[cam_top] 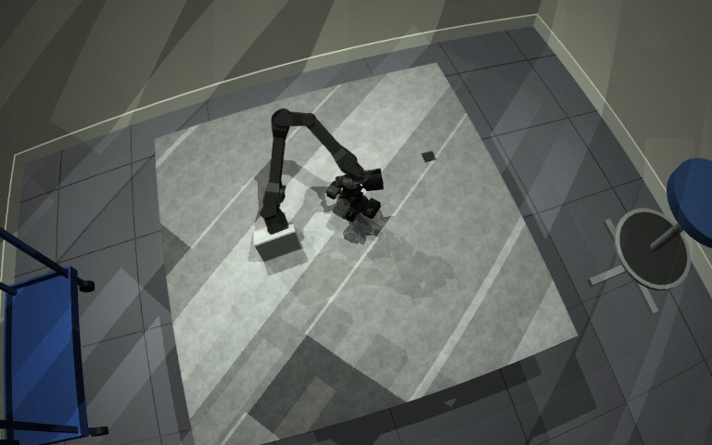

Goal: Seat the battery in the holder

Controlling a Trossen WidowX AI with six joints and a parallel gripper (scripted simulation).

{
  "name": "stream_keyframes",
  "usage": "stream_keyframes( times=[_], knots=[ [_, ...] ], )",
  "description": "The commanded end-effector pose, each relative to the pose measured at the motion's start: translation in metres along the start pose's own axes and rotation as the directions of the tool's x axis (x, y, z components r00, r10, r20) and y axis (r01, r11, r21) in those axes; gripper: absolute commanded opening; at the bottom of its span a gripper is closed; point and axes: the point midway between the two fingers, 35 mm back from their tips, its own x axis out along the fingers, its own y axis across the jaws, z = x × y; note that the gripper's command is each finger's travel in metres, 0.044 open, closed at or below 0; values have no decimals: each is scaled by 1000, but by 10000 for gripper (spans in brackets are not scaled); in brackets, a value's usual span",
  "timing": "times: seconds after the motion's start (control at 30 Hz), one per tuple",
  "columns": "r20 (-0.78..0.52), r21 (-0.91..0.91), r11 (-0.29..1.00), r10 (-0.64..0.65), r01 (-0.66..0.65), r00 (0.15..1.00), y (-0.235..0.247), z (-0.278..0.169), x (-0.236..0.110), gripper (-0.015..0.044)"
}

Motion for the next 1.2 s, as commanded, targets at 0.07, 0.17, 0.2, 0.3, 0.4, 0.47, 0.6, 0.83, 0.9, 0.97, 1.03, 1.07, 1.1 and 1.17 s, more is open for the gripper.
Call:
stream_keyframes(
  times=[0.07, 0.17, 0.2, 0.3, 0.4, 0.47, 0.6, 0.83, 0.9, 0.97, 1.03, 1.07, 1.1, 1.17],
  knots=[
    [0, 4, 1000, -2, 2, 1000, -1, 1, 1, 166],
    [0, 3, 1000, -1, 1, 1000, -1, 1, -2, 166],
    [0, 3, 1000, -1, 1, 1000, -1, 1, -3, 166],
    [0, 1, 1000, 0, 0, 1000, 0, 0, -9, 166],
    [0, 0, 1000, 1, -1, 1000, 0, 0, -15, 166],
    [1, 0, 1000, 1, -1, 1000, 0, 0, -15, 166],
    [0, 9, 1000, 1, -1, 1000, 2, 0, -26, 245],
    [2, 1, 1000, 3, -3, 1000, 1, -1, -85, 429],
    [2, 0, 1000, 3, -3, 1000, 3, 0, -87, 440],
    [2, 0, 1000, 3, -3, 1000, 3, 0, -87, 440],
    [2, 0, 1000, 3, -3, 1000, 3, 0, -87, 440],
    [2, 0, 1000, 3, -3, 1000, 3, 0, -87, 440],
    [2, 0, 1000, 3, -3, 1000, 3, 0, -87, 440],
    [2, 0, 1000, 3, -3, 1000, 3, 0, -87, 440]
  ],
)
